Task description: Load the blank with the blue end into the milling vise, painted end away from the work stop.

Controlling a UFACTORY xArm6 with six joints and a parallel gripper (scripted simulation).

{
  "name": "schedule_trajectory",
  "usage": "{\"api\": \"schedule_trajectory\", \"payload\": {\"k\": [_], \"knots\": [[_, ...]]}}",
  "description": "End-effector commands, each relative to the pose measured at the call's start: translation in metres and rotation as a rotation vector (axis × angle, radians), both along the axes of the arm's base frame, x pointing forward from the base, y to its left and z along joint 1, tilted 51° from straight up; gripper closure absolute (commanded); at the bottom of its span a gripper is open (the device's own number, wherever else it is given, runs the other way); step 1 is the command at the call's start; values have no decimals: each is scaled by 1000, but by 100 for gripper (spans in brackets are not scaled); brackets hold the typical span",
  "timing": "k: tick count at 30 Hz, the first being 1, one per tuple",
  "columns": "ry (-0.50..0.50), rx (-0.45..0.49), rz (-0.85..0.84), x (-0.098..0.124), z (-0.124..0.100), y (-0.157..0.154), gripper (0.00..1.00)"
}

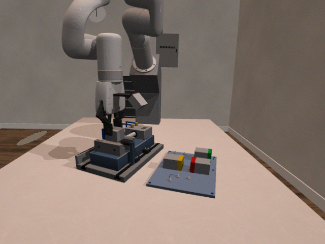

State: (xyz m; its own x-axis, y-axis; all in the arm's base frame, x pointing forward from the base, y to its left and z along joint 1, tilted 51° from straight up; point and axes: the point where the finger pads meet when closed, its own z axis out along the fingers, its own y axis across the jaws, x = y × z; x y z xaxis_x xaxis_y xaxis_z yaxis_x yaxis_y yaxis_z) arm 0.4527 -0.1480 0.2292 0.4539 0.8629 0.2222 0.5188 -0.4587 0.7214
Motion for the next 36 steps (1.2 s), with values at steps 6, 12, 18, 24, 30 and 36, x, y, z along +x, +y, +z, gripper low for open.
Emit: {"api": "schedule_trajectory", "payload": {"k": [6,12,18,24,30,36], "knots": [[-33,-10,1,0,1,0,100],[-21,-6,1,-1,2,0,100],[-33,-10,1,-2,2,0,100],[-15,-2,3,-2,3,0,100],[-27,-7,2,-3,3,1,100],[-33,-10,1,-4,3,1,100]]}}
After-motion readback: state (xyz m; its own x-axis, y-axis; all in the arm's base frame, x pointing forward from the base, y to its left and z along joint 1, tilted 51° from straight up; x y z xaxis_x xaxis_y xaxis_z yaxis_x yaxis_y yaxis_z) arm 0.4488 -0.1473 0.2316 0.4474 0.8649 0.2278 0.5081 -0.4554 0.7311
